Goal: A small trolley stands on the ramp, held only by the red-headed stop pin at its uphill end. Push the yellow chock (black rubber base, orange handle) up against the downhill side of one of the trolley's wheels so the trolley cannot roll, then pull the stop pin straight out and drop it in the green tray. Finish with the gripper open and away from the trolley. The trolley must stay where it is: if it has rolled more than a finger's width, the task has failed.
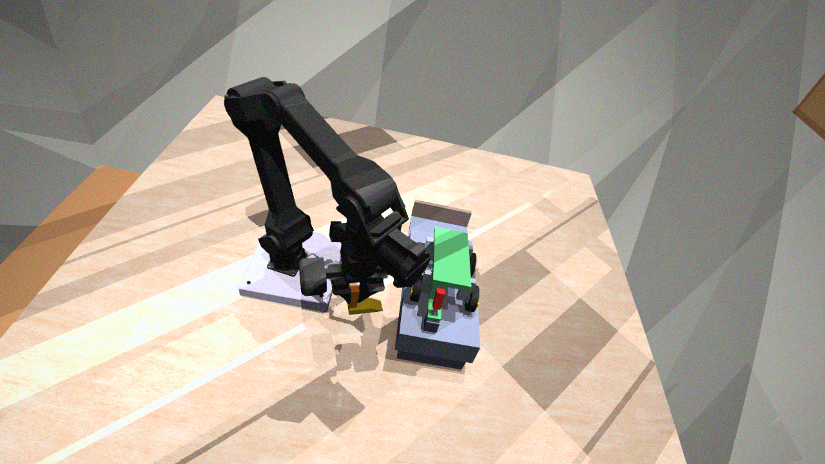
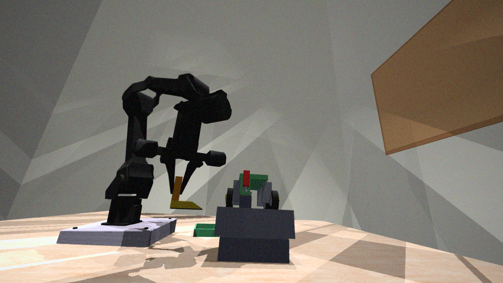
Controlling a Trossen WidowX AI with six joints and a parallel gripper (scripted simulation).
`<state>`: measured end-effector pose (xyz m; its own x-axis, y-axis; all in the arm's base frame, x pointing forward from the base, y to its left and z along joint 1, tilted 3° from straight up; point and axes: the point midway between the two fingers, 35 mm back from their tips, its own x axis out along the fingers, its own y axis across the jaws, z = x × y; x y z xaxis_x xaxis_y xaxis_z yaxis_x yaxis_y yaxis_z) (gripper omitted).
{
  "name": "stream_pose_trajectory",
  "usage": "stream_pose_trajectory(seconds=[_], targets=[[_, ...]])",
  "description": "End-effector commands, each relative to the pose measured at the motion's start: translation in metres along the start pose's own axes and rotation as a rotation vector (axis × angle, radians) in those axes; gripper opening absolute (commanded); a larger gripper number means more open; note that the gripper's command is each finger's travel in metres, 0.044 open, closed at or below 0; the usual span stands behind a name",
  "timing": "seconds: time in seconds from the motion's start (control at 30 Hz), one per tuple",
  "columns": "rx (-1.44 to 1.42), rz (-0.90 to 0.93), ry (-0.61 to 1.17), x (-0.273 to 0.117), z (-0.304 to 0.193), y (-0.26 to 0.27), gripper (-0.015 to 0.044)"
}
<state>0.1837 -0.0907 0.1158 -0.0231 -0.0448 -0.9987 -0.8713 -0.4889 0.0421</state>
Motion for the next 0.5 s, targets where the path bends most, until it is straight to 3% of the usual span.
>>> stream_pose_trajectory(seconds=[0.0,0.47], targets=[[0.005,-0.007,0.014,-0.015,-0.002,-0.001,0.0],[0.005,-0.007,0.014,-0.051,-0.006,-0.003,0.0]])
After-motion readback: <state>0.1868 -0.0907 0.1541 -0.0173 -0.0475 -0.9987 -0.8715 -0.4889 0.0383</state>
